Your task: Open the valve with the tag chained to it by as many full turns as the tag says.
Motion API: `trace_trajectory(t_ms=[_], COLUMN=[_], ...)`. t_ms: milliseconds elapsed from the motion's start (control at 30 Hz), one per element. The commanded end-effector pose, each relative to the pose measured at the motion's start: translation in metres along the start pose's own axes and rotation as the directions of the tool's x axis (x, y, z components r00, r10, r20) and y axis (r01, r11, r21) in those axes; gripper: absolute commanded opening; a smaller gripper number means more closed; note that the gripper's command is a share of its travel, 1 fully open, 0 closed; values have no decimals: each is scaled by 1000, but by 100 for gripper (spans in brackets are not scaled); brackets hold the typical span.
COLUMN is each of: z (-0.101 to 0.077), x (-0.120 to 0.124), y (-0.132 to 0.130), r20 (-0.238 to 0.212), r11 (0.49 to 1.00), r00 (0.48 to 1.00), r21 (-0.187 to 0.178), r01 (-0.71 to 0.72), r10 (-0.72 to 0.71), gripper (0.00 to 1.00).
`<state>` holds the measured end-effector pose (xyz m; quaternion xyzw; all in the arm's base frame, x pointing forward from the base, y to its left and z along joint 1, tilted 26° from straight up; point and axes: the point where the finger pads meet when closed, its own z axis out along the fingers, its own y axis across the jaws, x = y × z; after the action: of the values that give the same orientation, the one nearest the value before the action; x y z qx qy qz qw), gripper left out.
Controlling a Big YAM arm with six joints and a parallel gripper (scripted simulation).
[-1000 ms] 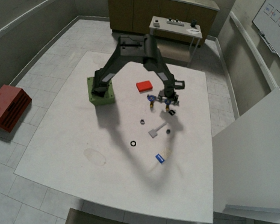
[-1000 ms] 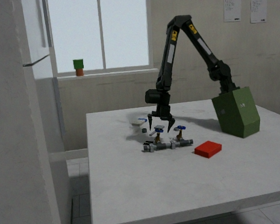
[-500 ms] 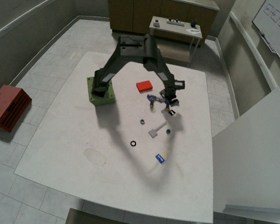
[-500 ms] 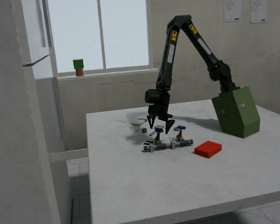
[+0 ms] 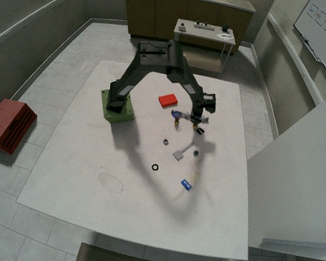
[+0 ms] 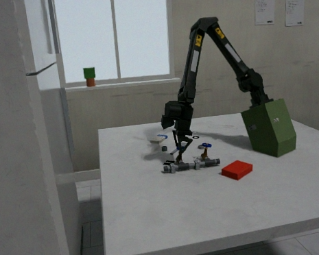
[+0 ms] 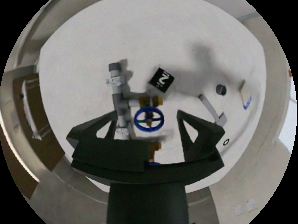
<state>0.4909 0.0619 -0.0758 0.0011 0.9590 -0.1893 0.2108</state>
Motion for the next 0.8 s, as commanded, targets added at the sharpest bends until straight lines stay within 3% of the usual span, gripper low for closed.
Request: trace_trajectory(t_ms=[0, 200, 467, 533, 567, 667, 767], z=[7, 6, 6, 6, 6, 6, 6], x=[2, -1, -1, -1, -1, -1, -1], y=[-4, -3, -3, -3, -3, -3, -3], r20=[-5, 7, 10, 10, 11, 16, 16], r11=[939, 777, 430, 430, 299, 146, 139], r00=[939, 777, 430, 430, 300, 146, 139], r21=[17, 11, 12, 12, 20, 36, 36], r01=[-343, -629, -903, -903, -954, -989, -990], r10=[343, 629, 903, 903, 954, 989, 990], gripper=[100, 100, 100, 100, 100, 100, 100])
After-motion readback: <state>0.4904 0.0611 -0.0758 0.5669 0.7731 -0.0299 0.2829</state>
